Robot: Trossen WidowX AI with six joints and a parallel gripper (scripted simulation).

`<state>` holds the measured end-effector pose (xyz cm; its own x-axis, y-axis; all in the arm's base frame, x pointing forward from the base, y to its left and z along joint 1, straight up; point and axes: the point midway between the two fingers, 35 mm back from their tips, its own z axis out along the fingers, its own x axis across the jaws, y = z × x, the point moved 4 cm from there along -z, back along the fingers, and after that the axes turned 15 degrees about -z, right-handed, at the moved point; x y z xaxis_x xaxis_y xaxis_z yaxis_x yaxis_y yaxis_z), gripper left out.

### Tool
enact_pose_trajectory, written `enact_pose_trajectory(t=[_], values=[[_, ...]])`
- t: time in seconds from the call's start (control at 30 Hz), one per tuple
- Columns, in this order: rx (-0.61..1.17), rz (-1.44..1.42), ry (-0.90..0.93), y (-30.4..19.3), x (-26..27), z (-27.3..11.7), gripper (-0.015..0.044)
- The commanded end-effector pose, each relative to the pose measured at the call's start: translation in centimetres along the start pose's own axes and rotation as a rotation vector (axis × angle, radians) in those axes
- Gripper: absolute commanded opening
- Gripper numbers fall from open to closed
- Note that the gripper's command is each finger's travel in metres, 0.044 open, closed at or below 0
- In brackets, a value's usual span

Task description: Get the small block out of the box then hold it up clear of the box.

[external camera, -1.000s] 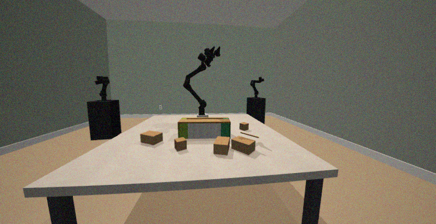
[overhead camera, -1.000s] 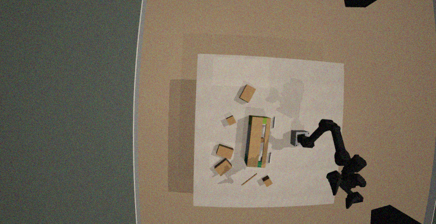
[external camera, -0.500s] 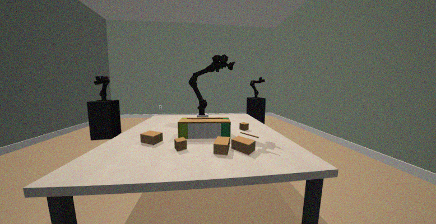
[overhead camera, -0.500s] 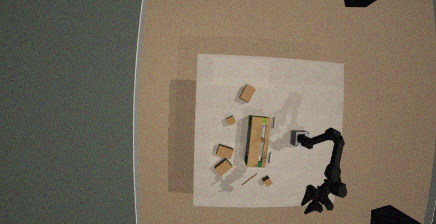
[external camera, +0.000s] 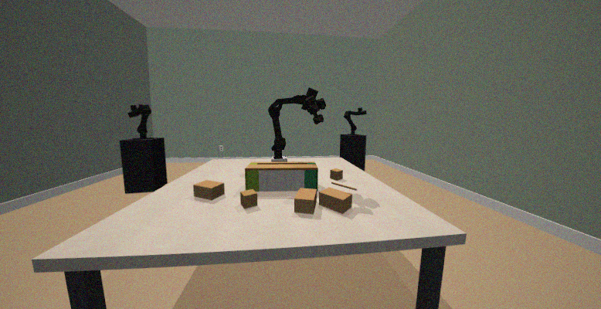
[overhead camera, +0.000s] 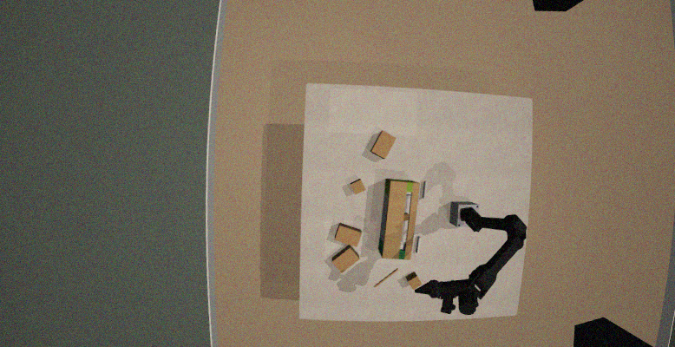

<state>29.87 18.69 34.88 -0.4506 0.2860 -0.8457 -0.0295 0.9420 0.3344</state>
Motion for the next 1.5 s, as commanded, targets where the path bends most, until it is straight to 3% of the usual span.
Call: enact_pose_trajectory(t=[0.0,0.23,0.53,1.47], values=[[0.146,-0.122,0.16,-3.4,2.7,3.1,0.04],[0.405,-0.305,0.558,-11.6,8.3,6.5,0.04],[0.589,-0.389,1.124,-20.6,13.9,5.5,0.04],[0.591,-0.389,1.135,-21.6,16.5,6.9,0.04]])
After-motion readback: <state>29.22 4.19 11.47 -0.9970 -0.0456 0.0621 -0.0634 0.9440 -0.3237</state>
